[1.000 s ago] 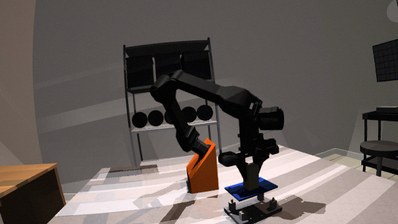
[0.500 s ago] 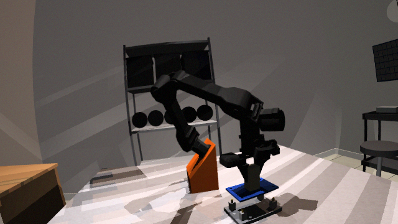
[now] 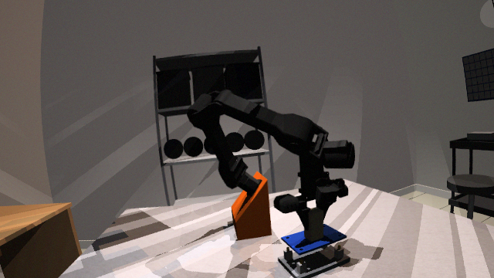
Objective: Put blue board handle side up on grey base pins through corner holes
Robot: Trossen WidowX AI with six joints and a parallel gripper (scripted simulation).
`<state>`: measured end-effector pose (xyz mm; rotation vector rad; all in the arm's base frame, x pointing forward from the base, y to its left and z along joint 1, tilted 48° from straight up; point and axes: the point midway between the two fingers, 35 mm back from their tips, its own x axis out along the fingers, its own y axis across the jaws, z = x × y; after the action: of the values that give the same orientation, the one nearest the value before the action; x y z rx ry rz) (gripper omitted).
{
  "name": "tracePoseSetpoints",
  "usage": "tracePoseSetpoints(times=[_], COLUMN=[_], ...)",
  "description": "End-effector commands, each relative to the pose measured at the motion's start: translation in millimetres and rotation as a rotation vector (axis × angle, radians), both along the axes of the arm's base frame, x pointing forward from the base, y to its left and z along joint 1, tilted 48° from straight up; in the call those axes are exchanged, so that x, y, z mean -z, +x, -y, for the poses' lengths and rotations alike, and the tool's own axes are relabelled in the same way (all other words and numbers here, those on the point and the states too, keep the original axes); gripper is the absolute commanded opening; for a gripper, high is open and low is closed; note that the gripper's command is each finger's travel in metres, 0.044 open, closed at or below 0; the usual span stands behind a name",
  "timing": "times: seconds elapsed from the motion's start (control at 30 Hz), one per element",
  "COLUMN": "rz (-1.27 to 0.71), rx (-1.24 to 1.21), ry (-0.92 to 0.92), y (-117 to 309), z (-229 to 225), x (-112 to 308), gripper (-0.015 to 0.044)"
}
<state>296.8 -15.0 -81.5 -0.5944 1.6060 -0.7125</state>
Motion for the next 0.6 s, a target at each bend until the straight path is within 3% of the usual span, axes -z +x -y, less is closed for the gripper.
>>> tracePoseSetpoints(times=[0.0,0.57], rz=[-0.003,-0.002], rx=[-0.006,-0.004], ry=[-0.002,-0.002], y=[-0.4,-2.2], z=[3.3,10.9], x=[2.2,9.4], gripper=[0.0,0.0])
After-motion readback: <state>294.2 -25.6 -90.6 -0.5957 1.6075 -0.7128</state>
